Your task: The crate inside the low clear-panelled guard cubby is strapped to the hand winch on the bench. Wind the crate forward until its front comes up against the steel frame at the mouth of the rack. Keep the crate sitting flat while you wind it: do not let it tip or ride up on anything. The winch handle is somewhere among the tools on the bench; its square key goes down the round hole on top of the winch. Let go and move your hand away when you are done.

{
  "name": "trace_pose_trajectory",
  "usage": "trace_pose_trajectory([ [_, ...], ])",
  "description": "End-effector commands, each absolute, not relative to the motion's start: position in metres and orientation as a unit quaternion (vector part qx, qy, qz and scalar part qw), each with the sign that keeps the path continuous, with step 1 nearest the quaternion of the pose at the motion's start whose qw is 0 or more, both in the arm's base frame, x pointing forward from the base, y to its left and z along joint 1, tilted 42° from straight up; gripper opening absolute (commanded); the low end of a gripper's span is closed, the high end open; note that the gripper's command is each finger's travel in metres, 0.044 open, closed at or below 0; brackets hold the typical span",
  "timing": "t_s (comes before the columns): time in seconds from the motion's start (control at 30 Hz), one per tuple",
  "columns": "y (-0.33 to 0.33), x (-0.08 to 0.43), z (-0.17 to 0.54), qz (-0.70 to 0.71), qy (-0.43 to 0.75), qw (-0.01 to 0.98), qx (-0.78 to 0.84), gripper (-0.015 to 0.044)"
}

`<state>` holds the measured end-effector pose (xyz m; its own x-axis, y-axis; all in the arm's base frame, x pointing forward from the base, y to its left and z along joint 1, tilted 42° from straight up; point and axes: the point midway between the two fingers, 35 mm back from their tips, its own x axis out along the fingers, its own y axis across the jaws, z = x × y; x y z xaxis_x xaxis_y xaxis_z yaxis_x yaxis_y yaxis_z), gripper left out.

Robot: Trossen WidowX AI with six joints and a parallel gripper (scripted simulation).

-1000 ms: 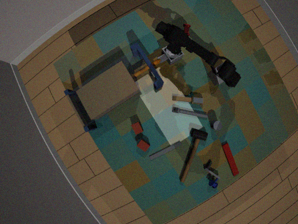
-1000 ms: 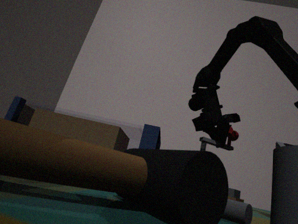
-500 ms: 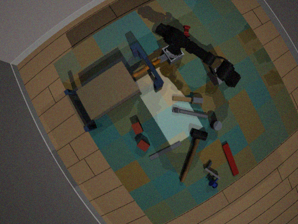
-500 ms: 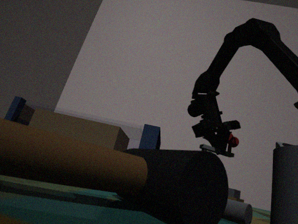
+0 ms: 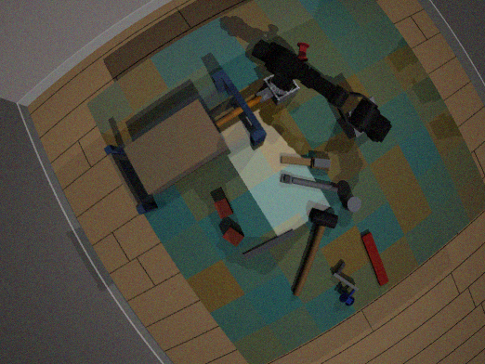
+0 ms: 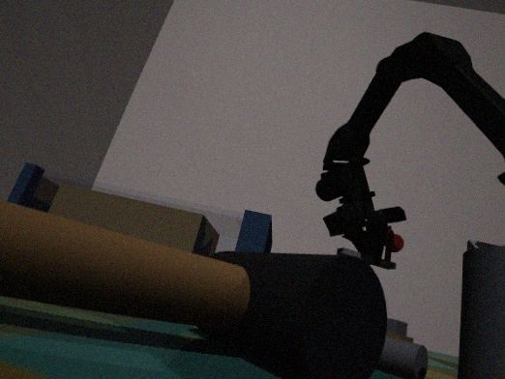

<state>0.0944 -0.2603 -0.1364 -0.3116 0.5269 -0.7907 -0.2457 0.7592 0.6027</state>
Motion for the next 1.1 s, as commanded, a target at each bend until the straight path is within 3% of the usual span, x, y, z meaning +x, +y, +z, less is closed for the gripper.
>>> trace_pose_trajectory([
  [0.0, -0.261, 0.096, -0.138, 0.330, 0.738, 0.580, 0.096, 0.0000],
  [1.07, -0.247, 0.096, -0.151, 0.331, 0.739, 0.579, 0.096, 0.0000],
])
